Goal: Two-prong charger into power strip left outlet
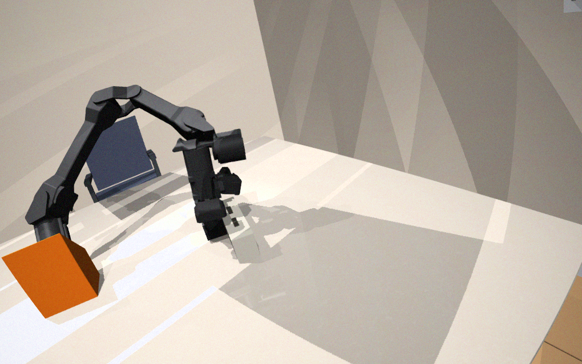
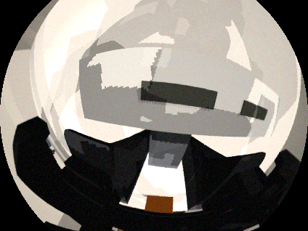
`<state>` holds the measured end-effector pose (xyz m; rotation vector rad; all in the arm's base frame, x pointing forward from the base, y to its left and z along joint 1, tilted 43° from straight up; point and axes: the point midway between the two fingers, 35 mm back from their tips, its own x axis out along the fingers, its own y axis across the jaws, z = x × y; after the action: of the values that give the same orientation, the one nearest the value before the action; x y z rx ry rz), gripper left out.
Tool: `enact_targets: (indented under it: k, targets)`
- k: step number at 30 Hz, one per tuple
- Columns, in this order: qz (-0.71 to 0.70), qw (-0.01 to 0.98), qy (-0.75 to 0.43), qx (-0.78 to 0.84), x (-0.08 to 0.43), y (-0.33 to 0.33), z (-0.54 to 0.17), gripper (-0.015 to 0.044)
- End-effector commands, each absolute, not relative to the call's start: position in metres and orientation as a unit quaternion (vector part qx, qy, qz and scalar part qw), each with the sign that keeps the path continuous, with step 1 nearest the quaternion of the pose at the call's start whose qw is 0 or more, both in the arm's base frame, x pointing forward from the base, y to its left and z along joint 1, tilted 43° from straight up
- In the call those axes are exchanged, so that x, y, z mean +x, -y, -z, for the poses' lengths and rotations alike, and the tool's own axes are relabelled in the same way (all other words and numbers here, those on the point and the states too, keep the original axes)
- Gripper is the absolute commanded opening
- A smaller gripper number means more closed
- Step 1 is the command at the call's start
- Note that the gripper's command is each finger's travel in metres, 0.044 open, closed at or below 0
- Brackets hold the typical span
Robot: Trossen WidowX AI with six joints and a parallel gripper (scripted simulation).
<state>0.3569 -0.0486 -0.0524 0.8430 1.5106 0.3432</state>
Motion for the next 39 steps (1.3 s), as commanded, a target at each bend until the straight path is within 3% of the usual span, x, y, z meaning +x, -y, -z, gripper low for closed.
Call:
enact_targets:
  k: [1,29,39]
  targets:
    - [-0.152,0.646,-0.653,0.365,0.3627,0.0499,0.0521,0.0000]
    - [-0.151,0.638,-0.659,0.368,0.3569,0.0486,0.0520,0.0000]
    - [-0.151,0.638,-0.659,0.368,0.3569,0.0486,0.0520,0.0262]
